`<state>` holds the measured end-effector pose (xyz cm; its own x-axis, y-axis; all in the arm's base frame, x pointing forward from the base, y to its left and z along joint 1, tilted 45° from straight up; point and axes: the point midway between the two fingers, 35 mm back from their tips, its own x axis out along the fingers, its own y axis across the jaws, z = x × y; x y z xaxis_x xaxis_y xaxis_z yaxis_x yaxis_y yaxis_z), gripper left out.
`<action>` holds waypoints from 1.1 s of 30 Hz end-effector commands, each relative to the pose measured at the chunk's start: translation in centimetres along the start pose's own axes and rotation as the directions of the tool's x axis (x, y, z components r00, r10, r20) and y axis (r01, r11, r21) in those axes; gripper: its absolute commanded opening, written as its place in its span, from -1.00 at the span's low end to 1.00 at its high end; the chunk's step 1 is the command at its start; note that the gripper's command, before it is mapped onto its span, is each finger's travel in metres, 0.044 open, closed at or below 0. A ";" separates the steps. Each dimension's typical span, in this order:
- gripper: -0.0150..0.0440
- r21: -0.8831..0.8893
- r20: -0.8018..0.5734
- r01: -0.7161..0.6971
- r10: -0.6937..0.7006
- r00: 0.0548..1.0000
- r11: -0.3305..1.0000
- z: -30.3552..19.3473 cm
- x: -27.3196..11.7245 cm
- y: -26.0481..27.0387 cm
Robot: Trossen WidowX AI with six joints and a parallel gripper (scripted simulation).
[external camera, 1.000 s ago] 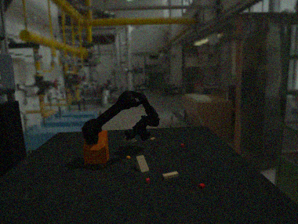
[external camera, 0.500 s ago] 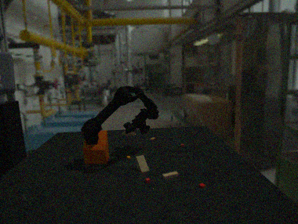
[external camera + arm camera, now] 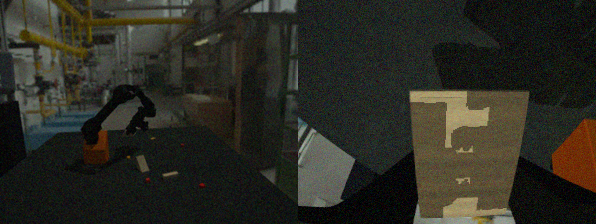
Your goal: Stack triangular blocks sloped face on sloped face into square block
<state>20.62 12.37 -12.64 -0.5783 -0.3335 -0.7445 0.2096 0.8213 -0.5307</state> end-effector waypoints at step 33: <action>-0.49 -0.871 0.334 0.365 -0.146 0.931 0.329 -1.1 0.5 0.4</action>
<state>19.57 12.86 -12.91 -0.3409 -0.5669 -0.7499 -0.7554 0.6400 -0.1405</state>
